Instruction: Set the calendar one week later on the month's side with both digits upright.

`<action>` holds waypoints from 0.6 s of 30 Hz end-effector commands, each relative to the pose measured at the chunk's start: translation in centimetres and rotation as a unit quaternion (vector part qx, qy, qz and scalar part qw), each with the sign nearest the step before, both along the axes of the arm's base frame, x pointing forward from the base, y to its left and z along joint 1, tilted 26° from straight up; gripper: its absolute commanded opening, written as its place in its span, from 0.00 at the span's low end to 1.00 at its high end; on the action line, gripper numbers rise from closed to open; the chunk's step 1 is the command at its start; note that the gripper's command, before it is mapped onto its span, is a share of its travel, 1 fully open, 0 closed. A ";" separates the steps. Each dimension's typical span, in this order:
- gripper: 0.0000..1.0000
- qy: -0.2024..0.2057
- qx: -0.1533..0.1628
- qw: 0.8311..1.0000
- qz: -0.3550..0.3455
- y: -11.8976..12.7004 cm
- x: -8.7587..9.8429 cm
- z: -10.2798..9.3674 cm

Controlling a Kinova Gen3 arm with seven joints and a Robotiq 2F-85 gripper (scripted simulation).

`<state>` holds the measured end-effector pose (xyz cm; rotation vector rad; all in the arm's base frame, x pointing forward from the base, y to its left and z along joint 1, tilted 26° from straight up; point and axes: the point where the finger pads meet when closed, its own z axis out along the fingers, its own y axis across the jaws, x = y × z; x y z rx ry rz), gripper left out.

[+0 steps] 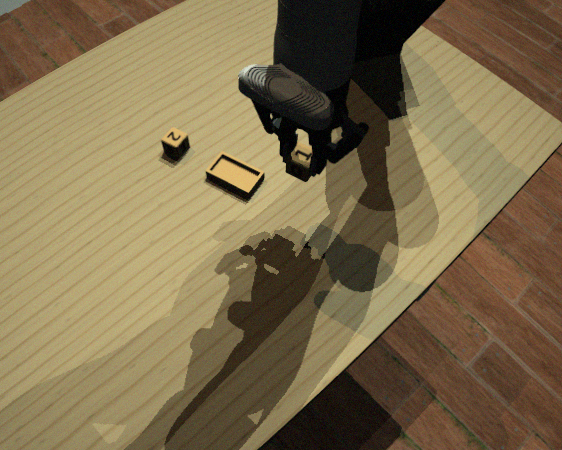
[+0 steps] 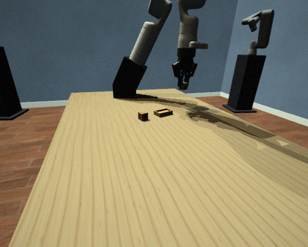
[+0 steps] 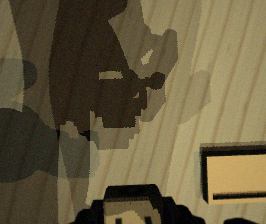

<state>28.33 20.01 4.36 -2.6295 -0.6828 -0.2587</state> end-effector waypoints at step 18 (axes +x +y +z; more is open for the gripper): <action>0.26 0.003 0.001 1.000 0.000 2.8 0.2 -5.7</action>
